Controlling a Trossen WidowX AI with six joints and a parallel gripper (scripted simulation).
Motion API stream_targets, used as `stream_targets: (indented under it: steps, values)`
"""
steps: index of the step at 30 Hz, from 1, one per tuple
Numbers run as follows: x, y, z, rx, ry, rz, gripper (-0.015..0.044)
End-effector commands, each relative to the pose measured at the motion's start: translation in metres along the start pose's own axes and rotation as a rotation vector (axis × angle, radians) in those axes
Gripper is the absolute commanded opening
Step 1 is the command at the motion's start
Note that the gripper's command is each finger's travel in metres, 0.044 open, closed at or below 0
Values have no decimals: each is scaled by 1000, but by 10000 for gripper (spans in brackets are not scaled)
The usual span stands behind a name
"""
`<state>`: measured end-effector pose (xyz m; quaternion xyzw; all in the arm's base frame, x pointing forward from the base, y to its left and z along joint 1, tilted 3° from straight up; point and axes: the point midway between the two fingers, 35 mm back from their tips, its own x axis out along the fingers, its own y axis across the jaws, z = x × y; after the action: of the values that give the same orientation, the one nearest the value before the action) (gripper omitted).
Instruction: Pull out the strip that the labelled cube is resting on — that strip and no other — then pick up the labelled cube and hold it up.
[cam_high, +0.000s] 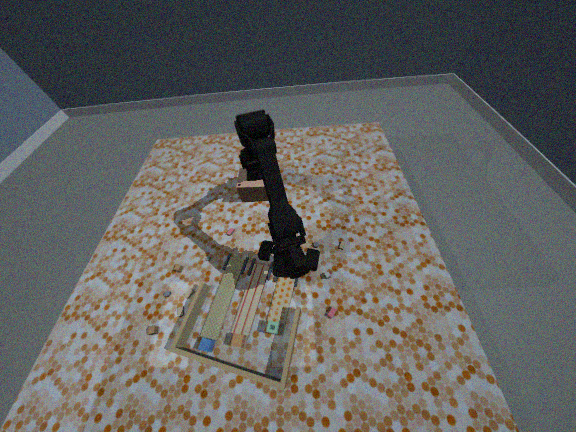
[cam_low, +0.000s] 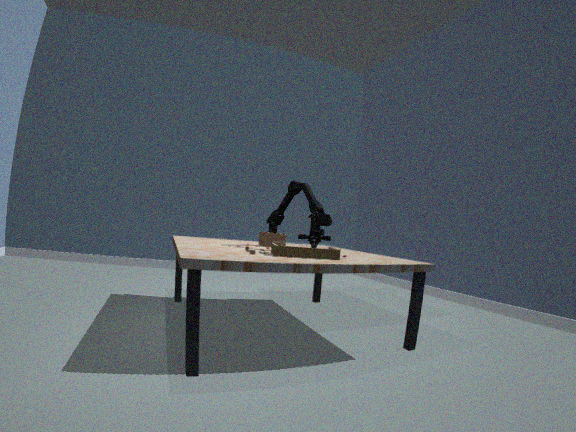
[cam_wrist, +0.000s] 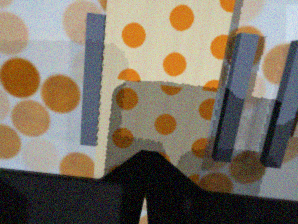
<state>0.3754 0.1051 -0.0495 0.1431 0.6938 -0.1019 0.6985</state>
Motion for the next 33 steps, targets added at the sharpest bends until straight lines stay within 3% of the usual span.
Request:
stream_targets:
  steps: [1,33]
  values:
    - [4,-1,-12,0,20,-6,0]
    - [4,-1,-61,0,24,-6,0]
